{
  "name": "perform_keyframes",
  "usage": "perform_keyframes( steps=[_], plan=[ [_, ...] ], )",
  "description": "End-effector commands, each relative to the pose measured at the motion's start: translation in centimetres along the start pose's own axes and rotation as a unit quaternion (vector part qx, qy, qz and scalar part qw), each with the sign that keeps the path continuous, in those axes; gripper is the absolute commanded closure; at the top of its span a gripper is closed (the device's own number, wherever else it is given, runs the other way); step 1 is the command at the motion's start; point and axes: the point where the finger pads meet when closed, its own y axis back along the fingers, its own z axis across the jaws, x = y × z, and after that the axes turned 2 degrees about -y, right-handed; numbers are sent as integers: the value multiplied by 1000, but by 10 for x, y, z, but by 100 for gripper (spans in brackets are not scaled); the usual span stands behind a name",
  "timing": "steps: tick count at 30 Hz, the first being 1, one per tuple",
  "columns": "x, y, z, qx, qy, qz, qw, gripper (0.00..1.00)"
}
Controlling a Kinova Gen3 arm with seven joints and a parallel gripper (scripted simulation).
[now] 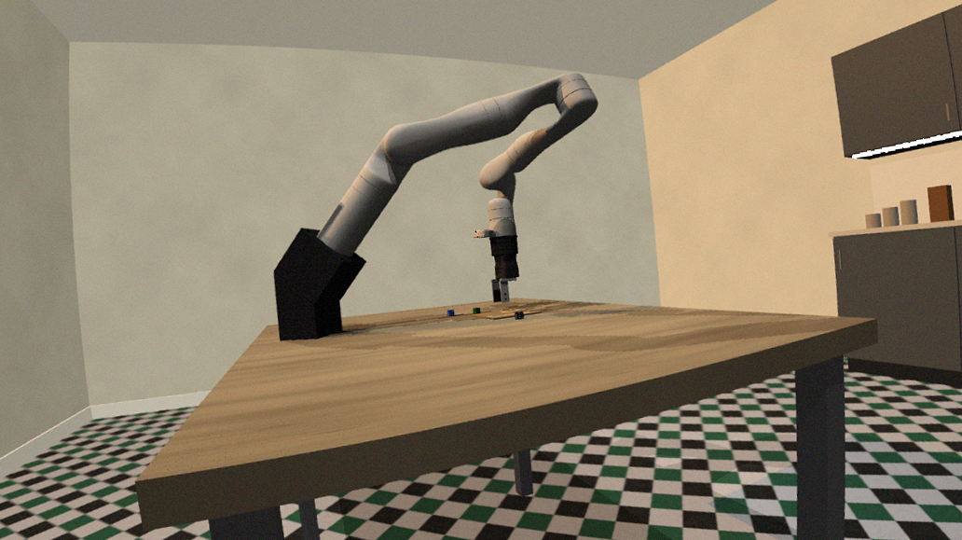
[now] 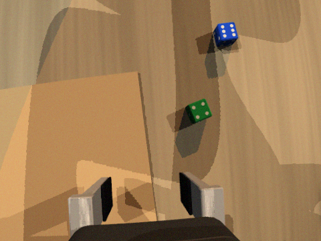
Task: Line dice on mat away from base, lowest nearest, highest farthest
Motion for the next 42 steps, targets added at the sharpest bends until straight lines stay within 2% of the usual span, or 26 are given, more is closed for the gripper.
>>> perform_keyframes(
  steps=[1, 10, 42],
  plan=[
    [5, 1, 18, -7, 9, 3, 1000, 0],
    [7, 1, 31, -7, 9, 3, 1000, 0],
    [7, 1, 31, -7, 9, 3, 1000, 0]
  ],
)
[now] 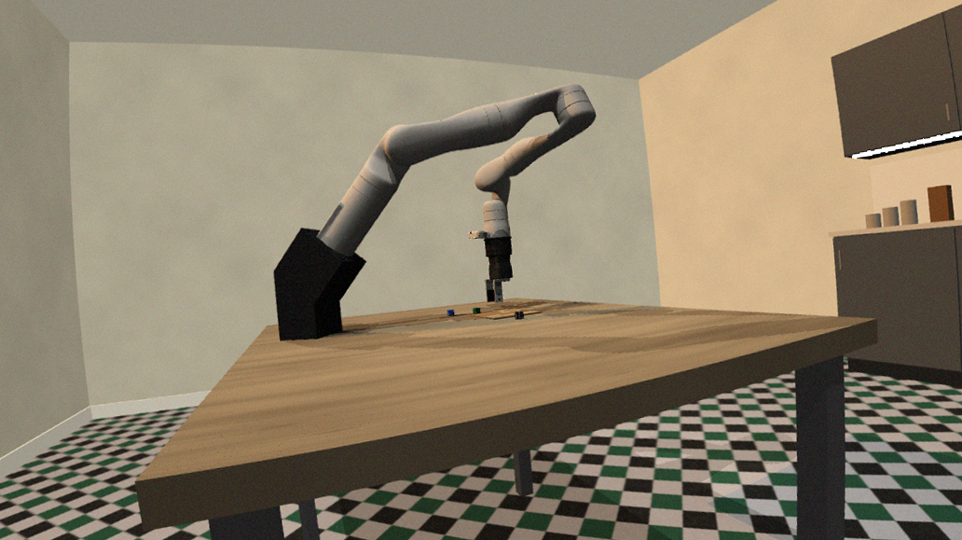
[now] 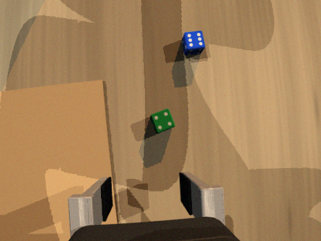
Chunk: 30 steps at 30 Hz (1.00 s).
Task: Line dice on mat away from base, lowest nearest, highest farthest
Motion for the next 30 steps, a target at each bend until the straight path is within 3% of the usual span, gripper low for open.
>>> perform_keyframes(
  steps=[1, 16, 30],
  plan=[
    [0, 1, 0, 0, 0, -1, 1000, 0],
    [3, 1, 2, 0, 0, -1, 1000, 0],
    [41, 1, 18, 0, 0, -1, 1000, 0]
  ],
)
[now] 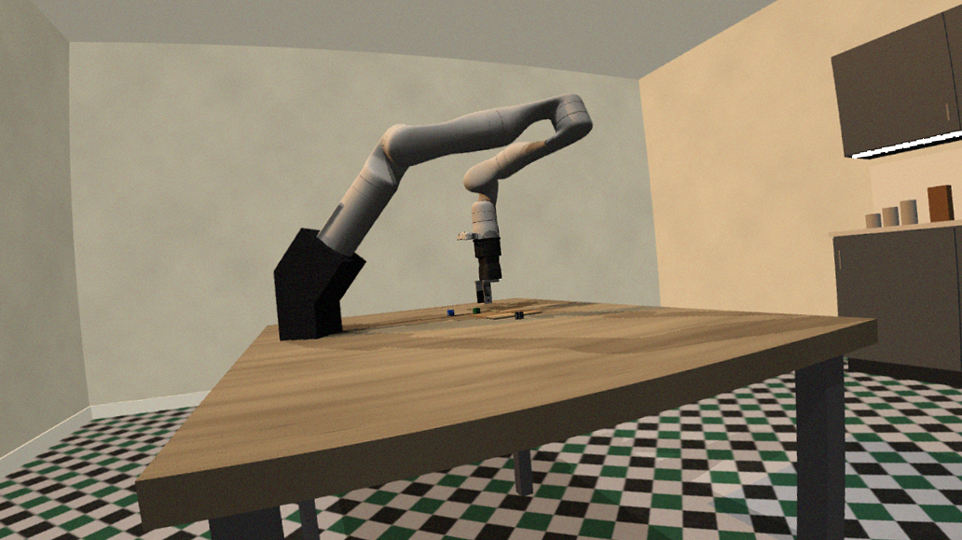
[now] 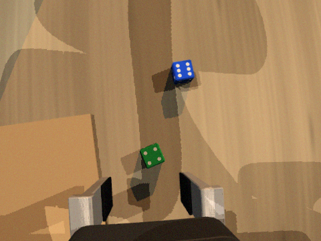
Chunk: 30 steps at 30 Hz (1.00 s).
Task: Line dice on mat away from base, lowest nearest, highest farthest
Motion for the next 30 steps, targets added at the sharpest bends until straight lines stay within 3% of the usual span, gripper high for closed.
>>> perform_keyframes(
  steps=[1, 8, 30],
  plan=[
    [17, 1, 10, -5, 14, 5, 1000, 0],
    [37, 1, 18, -5, 14, 5, 1000, 0],
    [40, 1, 19, -5, 14, 5, 1000, 0]
  ],
)
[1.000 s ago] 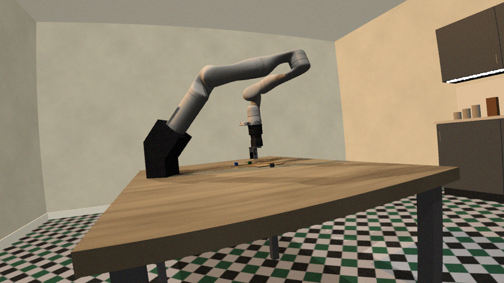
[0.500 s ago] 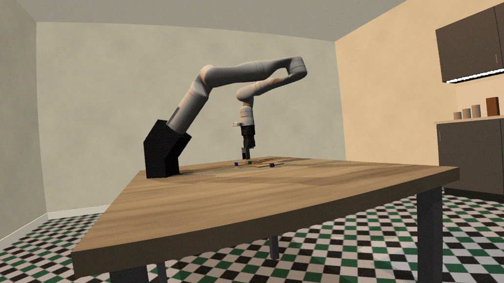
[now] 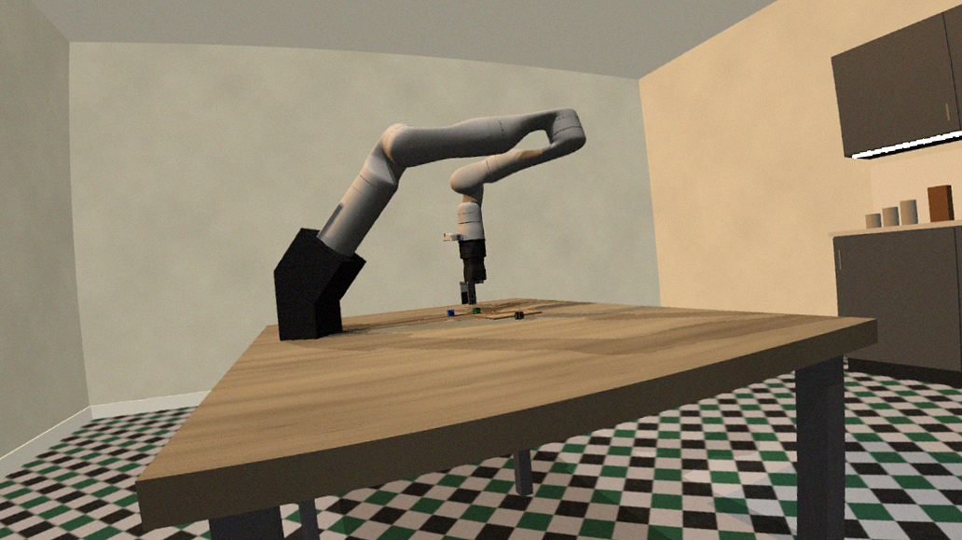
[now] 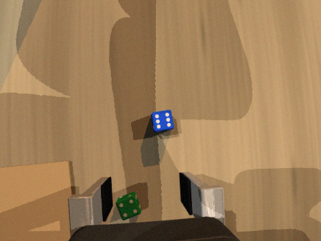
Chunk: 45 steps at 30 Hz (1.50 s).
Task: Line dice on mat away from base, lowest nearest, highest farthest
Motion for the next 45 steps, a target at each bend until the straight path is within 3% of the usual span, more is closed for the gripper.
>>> perform_keyframes(
  steps=[1, 31, 37, 45],
  plan=[
    [0, 0, 0, 0, 0, -1, 1000, 0],
    [0, 3, 0, 0, 0, -1, 1000, 0],
    [0, 18, 0, 0, 0, -1, 1000, 0],
    [0, 54, 0, 0, 0, -1, 1000, 0]
  ],
)
